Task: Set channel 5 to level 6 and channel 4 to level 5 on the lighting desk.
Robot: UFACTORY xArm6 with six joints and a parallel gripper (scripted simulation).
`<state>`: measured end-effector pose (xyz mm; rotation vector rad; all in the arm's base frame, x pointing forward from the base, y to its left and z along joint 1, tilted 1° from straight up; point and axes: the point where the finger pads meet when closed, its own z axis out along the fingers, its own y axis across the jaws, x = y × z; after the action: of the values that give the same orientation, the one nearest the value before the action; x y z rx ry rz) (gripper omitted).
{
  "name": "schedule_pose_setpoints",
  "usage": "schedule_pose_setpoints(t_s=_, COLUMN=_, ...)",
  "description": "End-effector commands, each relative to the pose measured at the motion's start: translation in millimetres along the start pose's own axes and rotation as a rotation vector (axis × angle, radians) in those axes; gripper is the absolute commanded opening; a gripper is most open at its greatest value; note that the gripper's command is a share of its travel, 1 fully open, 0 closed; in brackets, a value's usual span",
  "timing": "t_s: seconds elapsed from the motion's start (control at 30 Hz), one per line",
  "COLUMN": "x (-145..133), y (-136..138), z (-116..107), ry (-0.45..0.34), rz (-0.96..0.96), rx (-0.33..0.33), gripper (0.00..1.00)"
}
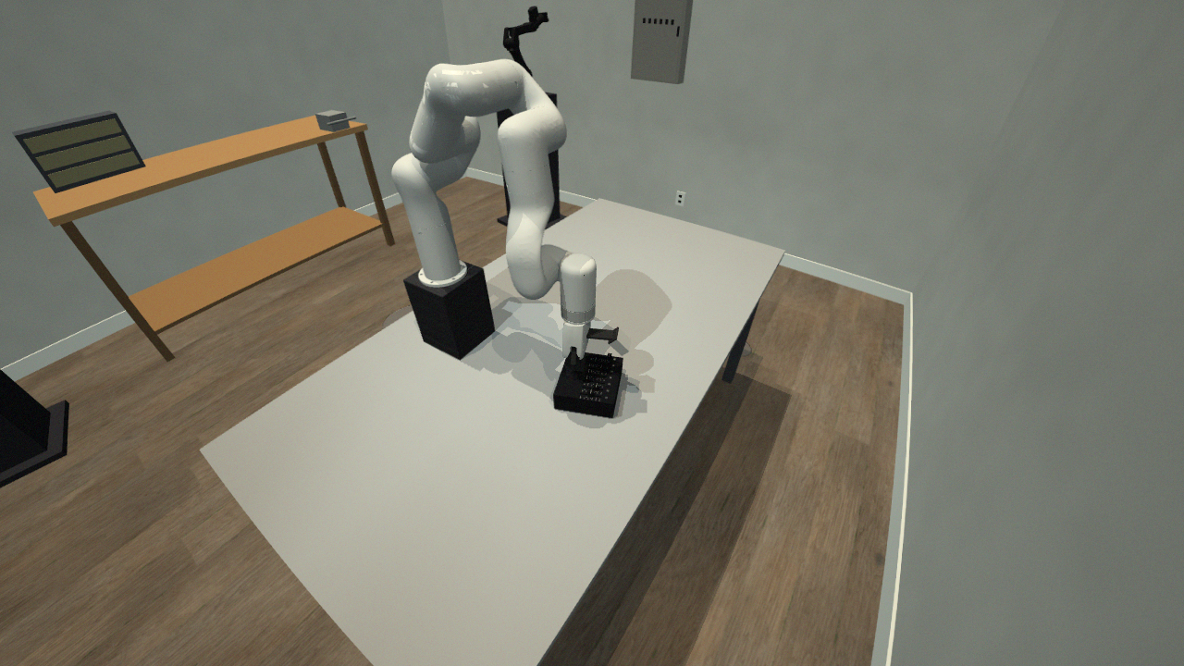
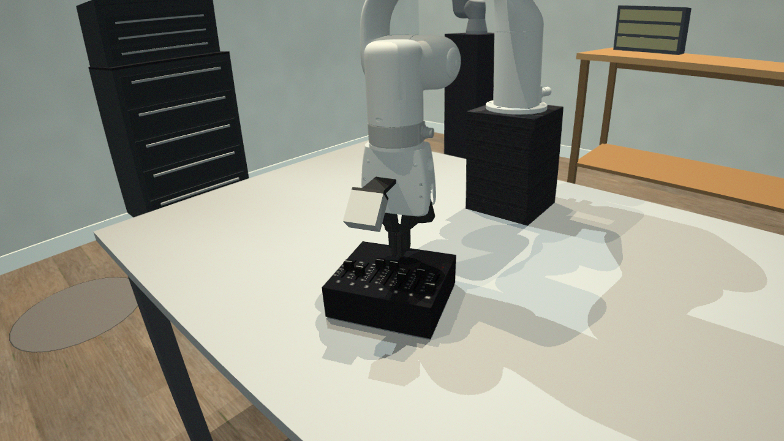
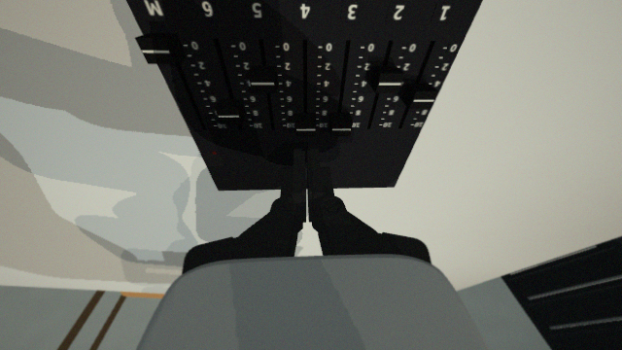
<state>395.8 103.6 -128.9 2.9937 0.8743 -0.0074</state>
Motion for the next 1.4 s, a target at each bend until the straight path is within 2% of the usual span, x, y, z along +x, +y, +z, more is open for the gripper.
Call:
schedule_pose_setpoints(t_s=0.0, x=1.4, y=0.5, z=1.1, ry=0.003, rz=0.0, rx=-0.001, gripper=0.0)
schedule_pose_setpoints(t_s=0.5, x=1.4, y=0.5, z=8.7, ry=0.003, rz=0.0, rx=-0.001, gripper=0.0)
schedule_pose_setpoints(t_s=1.37, x=2.0, y=0.5, z=9.1, ry=0.003, rz=0.0, rx=-0.001, gripper=0.0)
